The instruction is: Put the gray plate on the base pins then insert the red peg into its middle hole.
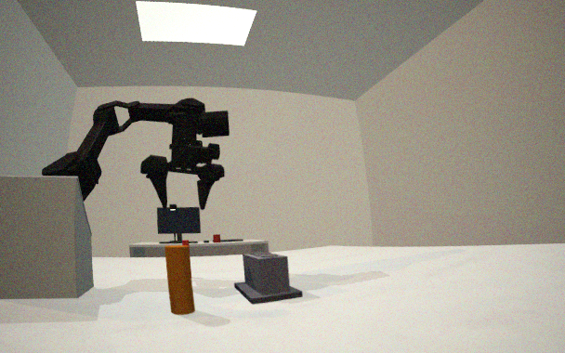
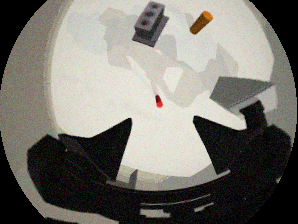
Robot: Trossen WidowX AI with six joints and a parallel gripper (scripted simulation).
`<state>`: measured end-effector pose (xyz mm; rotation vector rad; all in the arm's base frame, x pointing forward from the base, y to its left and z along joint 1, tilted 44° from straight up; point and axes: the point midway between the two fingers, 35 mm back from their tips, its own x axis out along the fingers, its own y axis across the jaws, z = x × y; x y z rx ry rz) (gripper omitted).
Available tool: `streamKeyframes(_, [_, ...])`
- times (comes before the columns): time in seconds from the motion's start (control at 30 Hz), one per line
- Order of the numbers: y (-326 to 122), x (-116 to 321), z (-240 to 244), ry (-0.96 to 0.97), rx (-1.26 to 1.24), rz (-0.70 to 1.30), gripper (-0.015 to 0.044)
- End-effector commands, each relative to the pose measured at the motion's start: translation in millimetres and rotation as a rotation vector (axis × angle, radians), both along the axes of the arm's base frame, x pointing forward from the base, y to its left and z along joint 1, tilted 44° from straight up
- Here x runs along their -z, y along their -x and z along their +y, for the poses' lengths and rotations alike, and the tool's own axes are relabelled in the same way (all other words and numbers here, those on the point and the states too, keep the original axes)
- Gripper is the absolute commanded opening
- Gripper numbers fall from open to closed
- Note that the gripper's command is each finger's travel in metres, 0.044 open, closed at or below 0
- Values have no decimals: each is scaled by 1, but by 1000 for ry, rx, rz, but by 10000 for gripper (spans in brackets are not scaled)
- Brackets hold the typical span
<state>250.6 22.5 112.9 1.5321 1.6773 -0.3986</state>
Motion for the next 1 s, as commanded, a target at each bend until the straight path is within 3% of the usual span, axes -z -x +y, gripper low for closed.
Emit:
streamKeyframes(0.0, [1,12,13,-5,-6,-3,440])
streamKeyframes(0.97, [-5,58,55,-6,-6,-4,440])
